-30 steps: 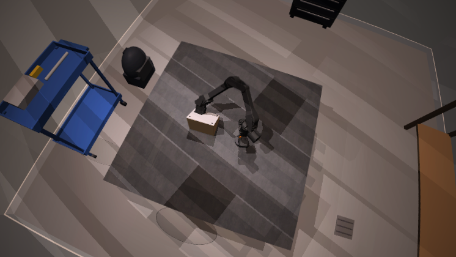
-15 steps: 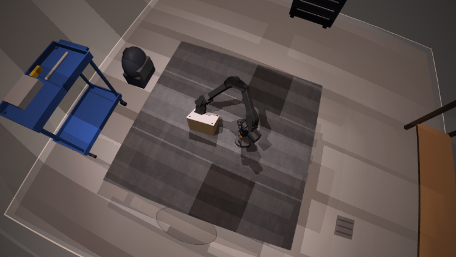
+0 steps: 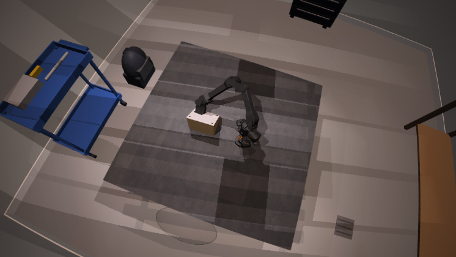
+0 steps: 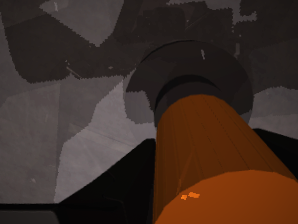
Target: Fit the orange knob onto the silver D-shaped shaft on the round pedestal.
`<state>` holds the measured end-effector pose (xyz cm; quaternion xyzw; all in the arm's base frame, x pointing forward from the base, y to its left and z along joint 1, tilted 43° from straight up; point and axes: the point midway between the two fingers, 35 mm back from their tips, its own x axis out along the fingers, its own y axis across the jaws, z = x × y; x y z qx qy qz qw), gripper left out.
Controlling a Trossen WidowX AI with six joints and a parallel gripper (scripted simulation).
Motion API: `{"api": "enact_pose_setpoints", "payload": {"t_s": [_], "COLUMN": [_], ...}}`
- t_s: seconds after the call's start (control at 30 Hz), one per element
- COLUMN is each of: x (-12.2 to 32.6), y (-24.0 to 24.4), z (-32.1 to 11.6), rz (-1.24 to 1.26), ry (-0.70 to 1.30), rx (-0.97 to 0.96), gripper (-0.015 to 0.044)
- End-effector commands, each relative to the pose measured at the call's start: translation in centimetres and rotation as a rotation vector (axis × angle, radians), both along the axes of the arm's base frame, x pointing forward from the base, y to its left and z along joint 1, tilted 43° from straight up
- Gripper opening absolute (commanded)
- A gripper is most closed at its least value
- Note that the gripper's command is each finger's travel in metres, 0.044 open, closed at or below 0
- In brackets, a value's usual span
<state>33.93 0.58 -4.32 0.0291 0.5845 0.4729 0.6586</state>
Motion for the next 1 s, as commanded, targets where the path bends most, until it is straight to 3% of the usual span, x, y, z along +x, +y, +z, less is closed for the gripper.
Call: {"api": "enact_pose_setpoints", "payload": {"t_s": [0.0, 0.63, 0.97], "x": [0.06, 0.12, 0.04], "y": [0.09, -0.23, -0.14], "z": [0.04, 0.34, 0.10], "rz": [0.004, 0.004, 0.160], "ry": [-0.007, -0.007, -0.144], "rx": [0.003, 0.003, 0.030], "gripper": [0.0000, 0.0000, 0.0000]}}
